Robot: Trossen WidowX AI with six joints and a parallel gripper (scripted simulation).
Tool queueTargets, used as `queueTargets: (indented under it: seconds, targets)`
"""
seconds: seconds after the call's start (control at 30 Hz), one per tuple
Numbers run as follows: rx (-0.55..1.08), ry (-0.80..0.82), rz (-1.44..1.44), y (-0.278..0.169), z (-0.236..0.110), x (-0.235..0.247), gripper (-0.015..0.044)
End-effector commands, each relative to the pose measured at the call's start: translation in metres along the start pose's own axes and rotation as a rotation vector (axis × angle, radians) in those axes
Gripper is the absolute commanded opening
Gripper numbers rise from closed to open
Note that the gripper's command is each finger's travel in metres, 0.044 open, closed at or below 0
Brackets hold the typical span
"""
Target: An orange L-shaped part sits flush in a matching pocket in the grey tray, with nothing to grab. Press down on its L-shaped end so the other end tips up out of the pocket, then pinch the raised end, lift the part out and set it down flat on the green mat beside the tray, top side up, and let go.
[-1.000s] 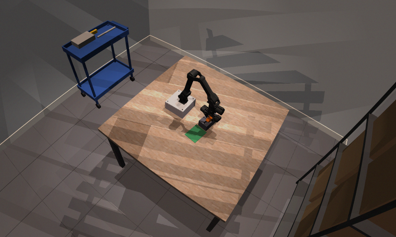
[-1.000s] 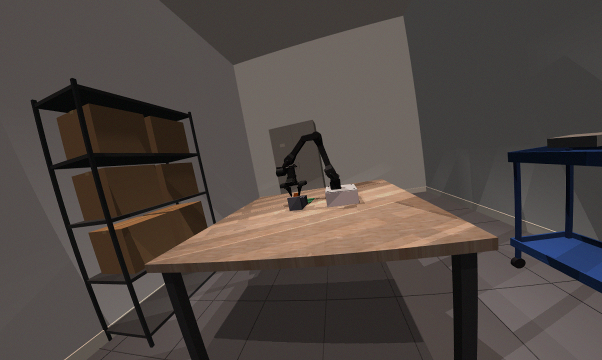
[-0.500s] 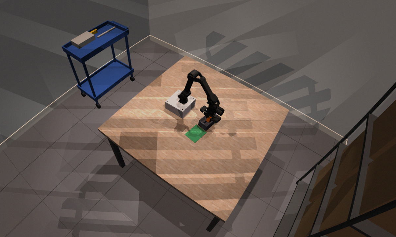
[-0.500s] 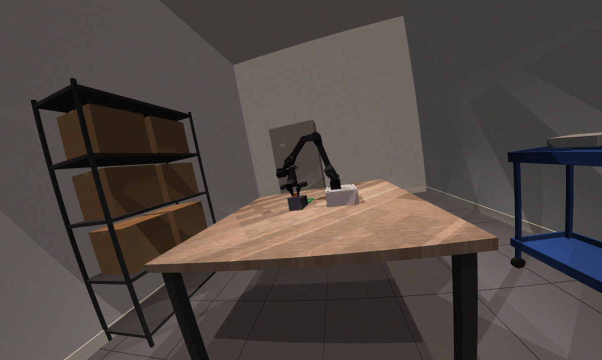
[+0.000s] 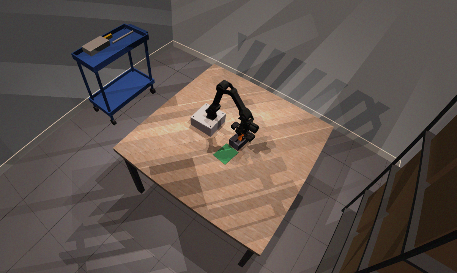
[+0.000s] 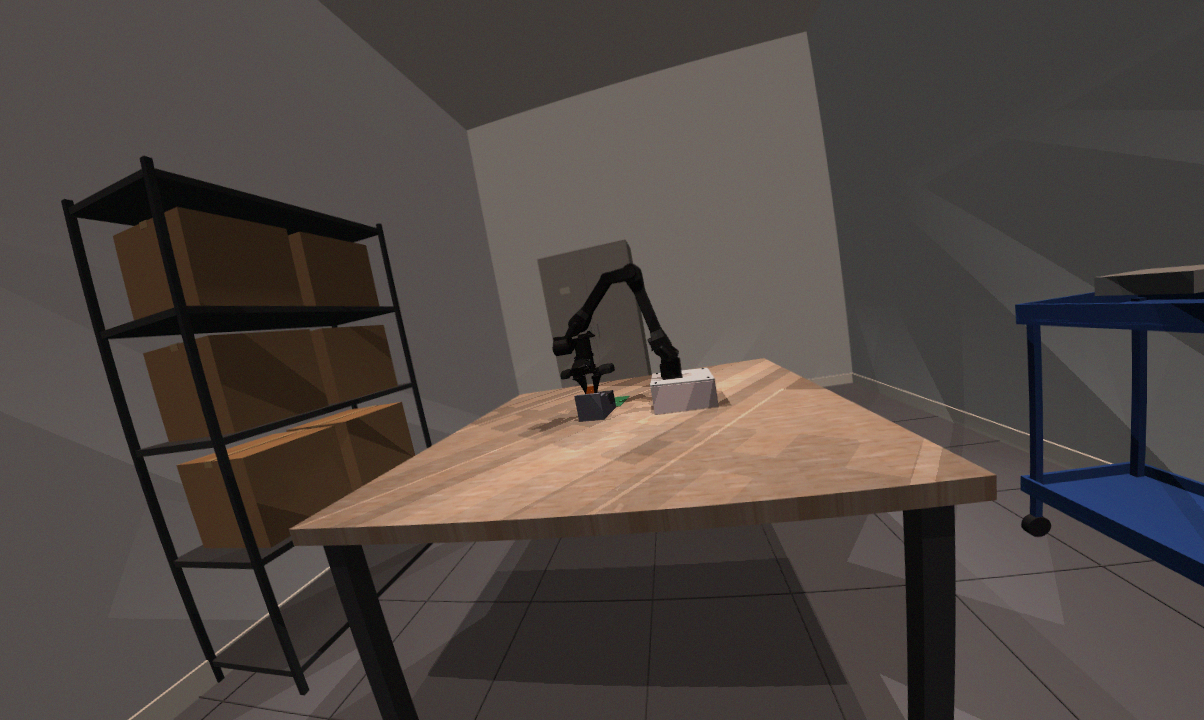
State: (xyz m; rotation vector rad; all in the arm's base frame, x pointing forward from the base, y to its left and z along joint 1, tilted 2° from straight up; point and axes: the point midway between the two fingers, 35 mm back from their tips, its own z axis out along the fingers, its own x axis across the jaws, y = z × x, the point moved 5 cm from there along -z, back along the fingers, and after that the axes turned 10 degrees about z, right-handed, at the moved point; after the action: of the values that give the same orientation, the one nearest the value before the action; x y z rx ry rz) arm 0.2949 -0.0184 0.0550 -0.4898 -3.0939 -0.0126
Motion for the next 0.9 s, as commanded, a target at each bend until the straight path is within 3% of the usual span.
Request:
queueTargets:
  seconds: [0.0,0.87]
  targets:
    - [0.0,-0.001,0.0,0.0,-0.002,0.0,0.0]
    - [0.005,-0.001,-0.004,0.0,-0.042,0.0,0.0]
